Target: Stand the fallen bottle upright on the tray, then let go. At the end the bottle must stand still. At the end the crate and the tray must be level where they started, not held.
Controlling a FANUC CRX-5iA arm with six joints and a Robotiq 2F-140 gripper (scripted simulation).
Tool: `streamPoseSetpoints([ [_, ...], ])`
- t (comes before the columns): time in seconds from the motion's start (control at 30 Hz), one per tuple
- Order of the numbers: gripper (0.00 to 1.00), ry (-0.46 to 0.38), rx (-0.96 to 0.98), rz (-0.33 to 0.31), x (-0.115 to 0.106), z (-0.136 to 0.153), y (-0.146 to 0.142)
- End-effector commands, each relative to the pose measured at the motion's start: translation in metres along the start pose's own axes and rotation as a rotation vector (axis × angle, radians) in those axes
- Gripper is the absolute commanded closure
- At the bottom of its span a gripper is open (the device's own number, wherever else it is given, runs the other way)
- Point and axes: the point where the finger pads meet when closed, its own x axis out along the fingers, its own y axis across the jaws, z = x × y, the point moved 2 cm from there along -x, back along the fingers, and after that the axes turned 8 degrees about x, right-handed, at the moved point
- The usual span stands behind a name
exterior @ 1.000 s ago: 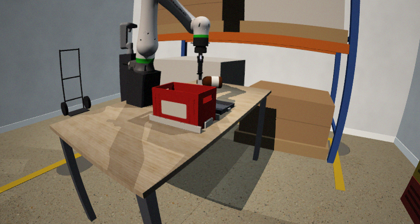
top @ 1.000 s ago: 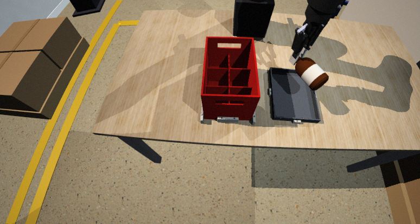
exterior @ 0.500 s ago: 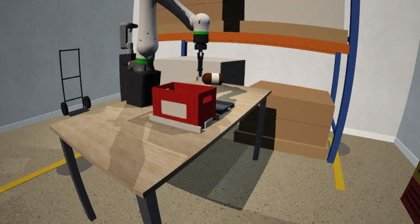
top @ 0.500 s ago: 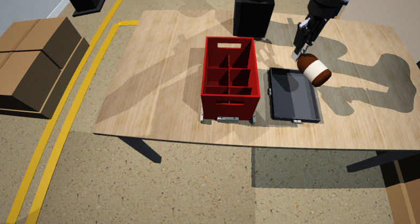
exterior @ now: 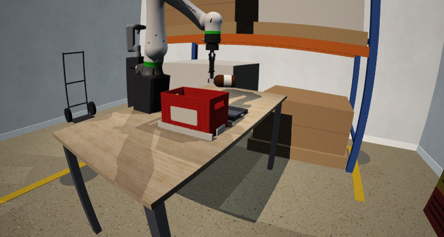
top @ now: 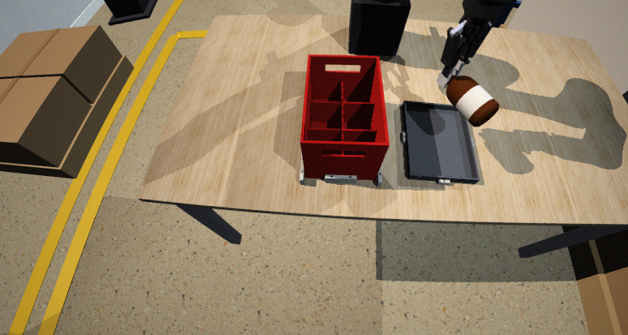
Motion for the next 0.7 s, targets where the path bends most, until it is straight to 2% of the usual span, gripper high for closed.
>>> streamPoseSetpoints([
  [0.0,1.00,0.000,0.000,0.000,-0.0026,-0.0002,0.0000],
  [0.67,1.00,0.000,0.000,0.000,-0.0084,-0.0002,0.0000],
])
